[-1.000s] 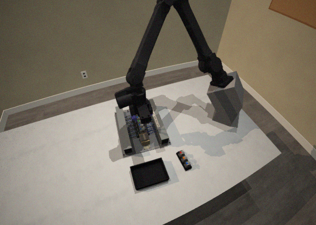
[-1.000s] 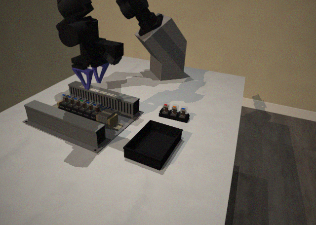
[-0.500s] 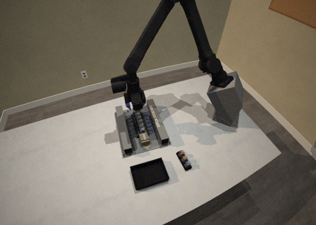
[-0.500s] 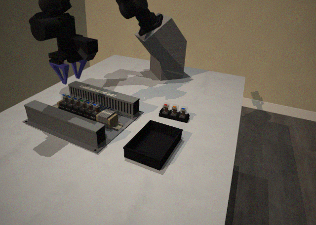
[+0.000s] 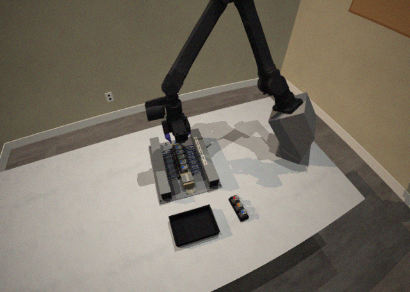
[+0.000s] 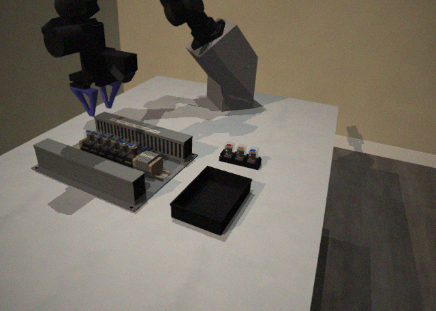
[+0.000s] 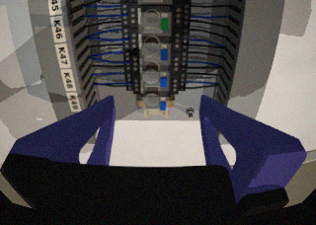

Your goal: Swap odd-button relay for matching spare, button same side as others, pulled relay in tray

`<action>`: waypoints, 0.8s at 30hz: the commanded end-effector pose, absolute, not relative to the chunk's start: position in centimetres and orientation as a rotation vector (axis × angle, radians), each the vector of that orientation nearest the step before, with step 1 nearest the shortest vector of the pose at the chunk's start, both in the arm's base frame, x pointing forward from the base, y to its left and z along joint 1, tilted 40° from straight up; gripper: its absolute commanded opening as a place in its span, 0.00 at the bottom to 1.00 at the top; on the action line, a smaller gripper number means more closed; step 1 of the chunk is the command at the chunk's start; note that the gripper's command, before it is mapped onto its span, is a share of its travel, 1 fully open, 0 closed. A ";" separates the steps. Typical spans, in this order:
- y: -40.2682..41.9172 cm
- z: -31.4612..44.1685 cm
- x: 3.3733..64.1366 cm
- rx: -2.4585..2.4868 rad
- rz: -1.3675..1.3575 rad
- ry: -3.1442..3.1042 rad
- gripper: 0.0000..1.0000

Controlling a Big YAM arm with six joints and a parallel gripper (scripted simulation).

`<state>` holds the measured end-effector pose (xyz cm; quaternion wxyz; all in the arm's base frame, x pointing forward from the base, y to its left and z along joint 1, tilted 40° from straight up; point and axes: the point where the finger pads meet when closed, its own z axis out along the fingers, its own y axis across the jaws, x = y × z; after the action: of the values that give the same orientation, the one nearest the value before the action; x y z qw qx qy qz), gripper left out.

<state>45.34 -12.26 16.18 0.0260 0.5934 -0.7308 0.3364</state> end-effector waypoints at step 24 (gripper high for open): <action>-12.3 17.4 44.8 1.833 1.060 -2.269 0.59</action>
<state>45.34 -12.27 16.18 0.0260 0.5934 -0.7308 0.3364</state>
